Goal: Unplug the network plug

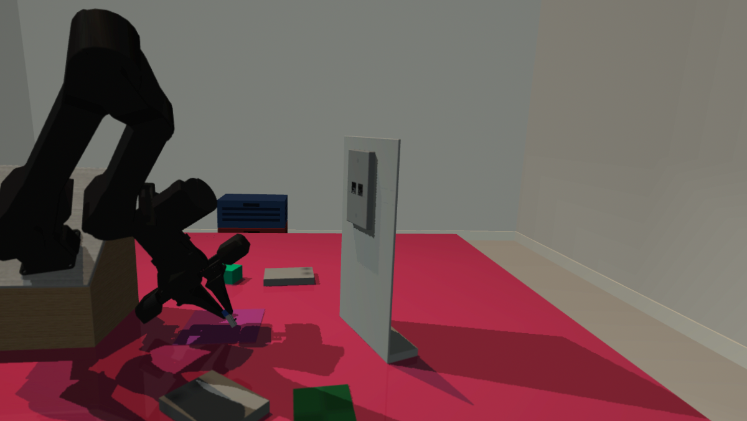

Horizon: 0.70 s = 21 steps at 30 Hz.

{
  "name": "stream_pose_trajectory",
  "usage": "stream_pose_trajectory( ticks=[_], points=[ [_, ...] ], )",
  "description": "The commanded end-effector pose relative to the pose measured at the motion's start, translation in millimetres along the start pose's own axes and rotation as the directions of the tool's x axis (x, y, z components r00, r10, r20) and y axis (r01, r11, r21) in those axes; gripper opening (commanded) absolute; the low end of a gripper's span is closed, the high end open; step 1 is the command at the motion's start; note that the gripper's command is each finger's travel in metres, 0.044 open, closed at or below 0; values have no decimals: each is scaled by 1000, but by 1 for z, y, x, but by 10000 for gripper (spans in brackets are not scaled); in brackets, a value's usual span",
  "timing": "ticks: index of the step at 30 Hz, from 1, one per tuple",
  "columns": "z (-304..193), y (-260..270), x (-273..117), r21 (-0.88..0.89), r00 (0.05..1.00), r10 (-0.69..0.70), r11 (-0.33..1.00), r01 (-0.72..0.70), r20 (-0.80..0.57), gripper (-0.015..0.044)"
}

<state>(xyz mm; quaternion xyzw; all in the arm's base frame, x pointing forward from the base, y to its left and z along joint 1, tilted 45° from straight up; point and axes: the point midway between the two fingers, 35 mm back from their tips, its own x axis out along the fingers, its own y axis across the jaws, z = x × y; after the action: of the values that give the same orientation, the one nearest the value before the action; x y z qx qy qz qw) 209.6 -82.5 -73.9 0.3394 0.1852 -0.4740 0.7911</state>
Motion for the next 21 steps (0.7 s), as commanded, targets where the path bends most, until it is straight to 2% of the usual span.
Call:
stream_pose_trajectory(
  ticks=[1,3,9,21],
  points=[
    [0,0,0,0,1000,0,1000,0,0,0],
    [0,0,0,0,1000,0,1000,0,0,0],
    [0,0,0,0,1000,0,1000,0,0,156],
    [-1,1,-4,1,1000,-1,1000,1,-2,156]
  ],
)
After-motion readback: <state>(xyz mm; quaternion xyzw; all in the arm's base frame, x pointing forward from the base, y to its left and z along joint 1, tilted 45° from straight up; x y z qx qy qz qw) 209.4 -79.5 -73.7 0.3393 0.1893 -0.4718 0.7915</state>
